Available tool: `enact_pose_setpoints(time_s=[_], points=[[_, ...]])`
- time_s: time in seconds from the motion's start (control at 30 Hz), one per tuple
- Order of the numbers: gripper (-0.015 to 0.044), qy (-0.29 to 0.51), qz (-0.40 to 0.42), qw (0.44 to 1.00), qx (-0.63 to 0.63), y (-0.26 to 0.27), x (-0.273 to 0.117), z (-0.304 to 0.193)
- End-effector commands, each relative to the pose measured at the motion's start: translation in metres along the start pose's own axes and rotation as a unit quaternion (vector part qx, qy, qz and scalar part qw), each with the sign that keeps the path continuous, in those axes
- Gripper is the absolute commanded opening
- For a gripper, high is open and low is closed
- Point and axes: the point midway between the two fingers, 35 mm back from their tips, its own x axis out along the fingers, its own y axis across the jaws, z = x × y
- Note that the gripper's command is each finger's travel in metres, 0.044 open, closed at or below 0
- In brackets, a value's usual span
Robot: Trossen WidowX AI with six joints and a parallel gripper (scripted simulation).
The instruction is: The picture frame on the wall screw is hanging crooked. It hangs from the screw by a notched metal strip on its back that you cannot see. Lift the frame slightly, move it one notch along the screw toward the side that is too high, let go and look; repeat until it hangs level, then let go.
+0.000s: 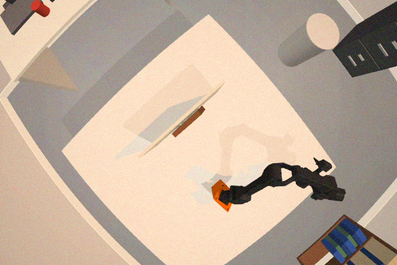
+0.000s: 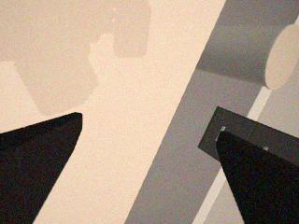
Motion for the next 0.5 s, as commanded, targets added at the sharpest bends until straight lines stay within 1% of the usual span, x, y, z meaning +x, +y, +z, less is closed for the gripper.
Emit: enact_pose_setpoints(time_s=[0.0, 0.13, 0.17, 0.47], points=[[0.0374, -0.002, 0.000, 1.000, 0.001, 0.000, 0.001, 0.001], [0.0269, -0.037, 0.007, 0.999, 0.012, -0.002, 0.020, 0.017], [0.0260, -0.052, 0.010, 0.998, 0.017, -0.003, 0.028, 0.025], [0.0260, -0.162, 0.062, 0.982, 0.072, 0.002, 0.091, 0.104]])
